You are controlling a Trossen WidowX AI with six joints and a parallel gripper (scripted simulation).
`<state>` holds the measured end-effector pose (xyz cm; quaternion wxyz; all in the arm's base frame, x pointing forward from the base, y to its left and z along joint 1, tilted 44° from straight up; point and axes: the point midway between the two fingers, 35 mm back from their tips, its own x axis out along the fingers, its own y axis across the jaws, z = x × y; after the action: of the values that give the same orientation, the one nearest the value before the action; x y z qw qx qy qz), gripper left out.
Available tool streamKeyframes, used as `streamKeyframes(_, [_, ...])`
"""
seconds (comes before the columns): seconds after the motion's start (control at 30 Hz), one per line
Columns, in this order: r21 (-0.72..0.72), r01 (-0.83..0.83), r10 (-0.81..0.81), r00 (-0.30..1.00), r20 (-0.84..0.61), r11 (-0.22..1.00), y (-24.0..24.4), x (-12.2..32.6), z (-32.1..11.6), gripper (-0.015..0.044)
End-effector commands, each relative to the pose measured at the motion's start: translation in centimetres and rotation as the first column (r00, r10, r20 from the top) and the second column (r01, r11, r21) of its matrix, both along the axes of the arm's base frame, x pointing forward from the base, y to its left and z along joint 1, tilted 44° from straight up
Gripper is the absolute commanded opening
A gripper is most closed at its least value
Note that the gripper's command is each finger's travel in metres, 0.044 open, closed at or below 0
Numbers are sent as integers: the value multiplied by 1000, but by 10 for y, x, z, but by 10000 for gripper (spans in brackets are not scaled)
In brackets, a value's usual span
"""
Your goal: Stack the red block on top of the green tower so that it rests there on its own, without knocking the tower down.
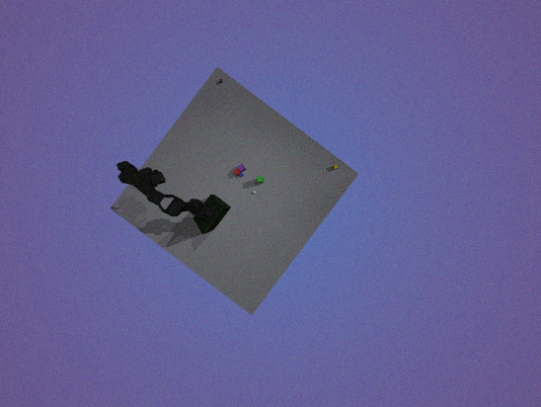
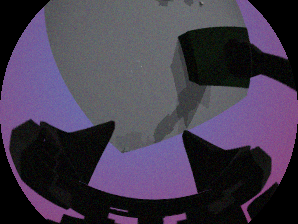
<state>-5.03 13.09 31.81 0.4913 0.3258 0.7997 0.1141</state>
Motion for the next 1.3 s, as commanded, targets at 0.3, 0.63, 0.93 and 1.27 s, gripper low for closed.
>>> streamKeyframes(0.3, [-49, -16, 22, 991, 134, 999, 72, 39, -30, 440])
streamKeyframes(0.63, [-84, -16, 33, 979, 202, 996, 108, 97, -63, 440])
streamKeyframes(0.93, [-137, 19, 11, 976, 216, 990, 116, 160, -104, 440])
streamKeyframes(1.27, [-160, 45, -10, 977, 214, 986, 108, 211, -140, 440])
